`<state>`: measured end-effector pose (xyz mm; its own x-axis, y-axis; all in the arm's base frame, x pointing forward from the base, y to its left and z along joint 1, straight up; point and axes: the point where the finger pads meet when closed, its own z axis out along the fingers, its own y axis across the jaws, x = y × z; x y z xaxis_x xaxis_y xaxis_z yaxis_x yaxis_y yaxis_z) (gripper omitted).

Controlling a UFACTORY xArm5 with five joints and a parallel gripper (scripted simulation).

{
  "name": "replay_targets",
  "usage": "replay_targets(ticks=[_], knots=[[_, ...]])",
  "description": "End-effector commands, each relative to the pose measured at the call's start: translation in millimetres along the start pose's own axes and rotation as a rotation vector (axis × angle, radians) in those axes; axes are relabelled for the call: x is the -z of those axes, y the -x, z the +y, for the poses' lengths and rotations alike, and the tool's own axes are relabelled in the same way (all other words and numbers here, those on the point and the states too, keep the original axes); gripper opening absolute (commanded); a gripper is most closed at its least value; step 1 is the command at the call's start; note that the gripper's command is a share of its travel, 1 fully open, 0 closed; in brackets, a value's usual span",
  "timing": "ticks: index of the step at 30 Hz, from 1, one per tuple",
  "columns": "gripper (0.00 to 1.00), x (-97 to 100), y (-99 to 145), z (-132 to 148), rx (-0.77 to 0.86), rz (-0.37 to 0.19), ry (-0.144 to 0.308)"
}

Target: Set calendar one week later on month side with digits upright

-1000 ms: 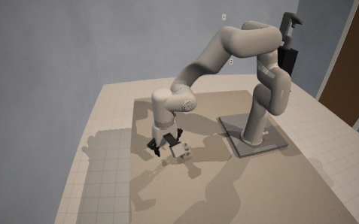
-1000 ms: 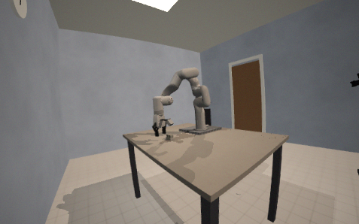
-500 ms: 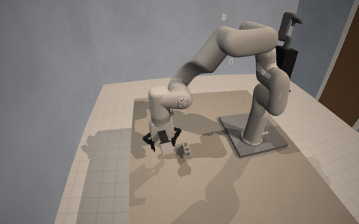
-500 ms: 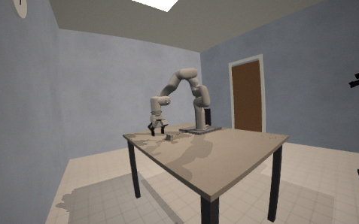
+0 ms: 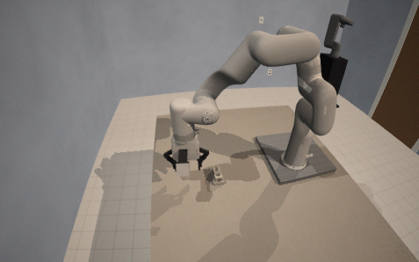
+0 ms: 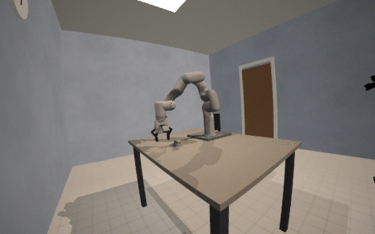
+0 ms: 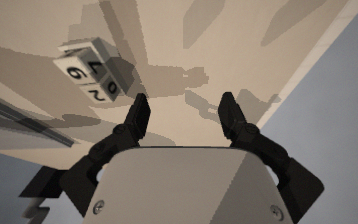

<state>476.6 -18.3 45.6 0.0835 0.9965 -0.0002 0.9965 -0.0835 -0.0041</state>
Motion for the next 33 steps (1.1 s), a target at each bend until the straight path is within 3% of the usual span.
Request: replay_targets(ticks=[1,5,13,18,24,33], knots=[[1.0,1.4,3,3,-0.066,0.0,0.003],[1.0,1.5,9,6,-0.215,0.001,0.004],[1.0,1.5,18,12,-0.26,0.001,0.003],[1.0,1.6,25,16,-0.44,0.001,0.004],[1.0,0.6,33,21,-0.453,0.001,0.003],[1.0,-15.9,33,21,-0.453,0.001,0.003]])
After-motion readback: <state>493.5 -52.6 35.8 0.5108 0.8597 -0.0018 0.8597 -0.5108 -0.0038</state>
